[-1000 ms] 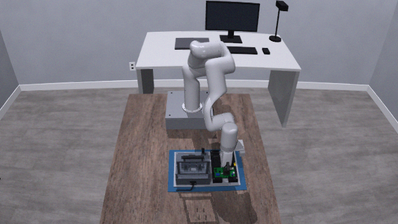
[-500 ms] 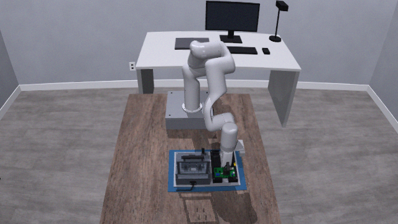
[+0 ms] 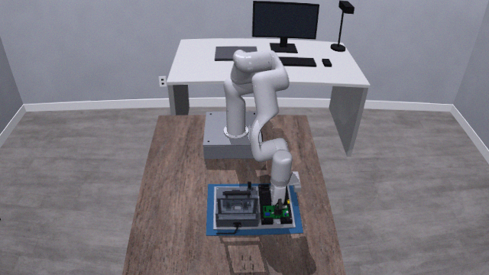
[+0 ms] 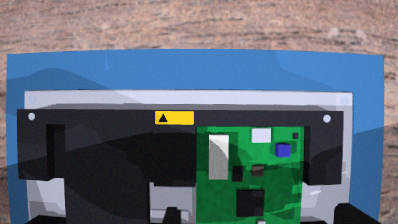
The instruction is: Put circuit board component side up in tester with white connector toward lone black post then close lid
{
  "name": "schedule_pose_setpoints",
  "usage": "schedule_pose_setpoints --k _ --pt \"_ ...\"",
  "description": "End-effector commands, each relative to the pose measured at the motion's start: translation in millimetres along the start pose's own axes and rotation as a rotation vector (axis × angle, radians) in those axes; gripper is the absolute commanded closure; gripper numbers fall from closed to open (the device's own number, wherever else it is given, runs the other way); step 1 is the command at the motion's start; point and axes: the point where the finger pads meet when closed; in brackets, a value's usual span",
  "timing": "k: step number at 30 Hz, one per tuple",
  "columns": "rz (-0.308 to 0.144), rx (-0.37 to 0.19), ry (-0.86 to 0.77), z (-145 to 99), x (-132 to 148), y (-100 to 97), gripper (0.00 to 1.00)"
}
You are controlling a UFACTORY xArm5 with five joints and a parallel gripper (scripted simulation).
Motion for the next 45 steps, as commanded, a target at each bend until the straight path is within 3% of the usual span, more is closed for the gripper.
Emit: schedule_pose_setpoints --k 1,45 --pt "-0.004 0.002 0.0 0.7 1.4 -2.0 0.0" --pt "-0.004 0.002 0.0 0.7 1.3 -10.9 0.0"
Point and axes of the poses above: the point where the finger pads meet when closed, its own y axis out along the fingers, its own x axis across the jaws, z = x × y, and after that the axes turned 7 degrees about y, right-handed
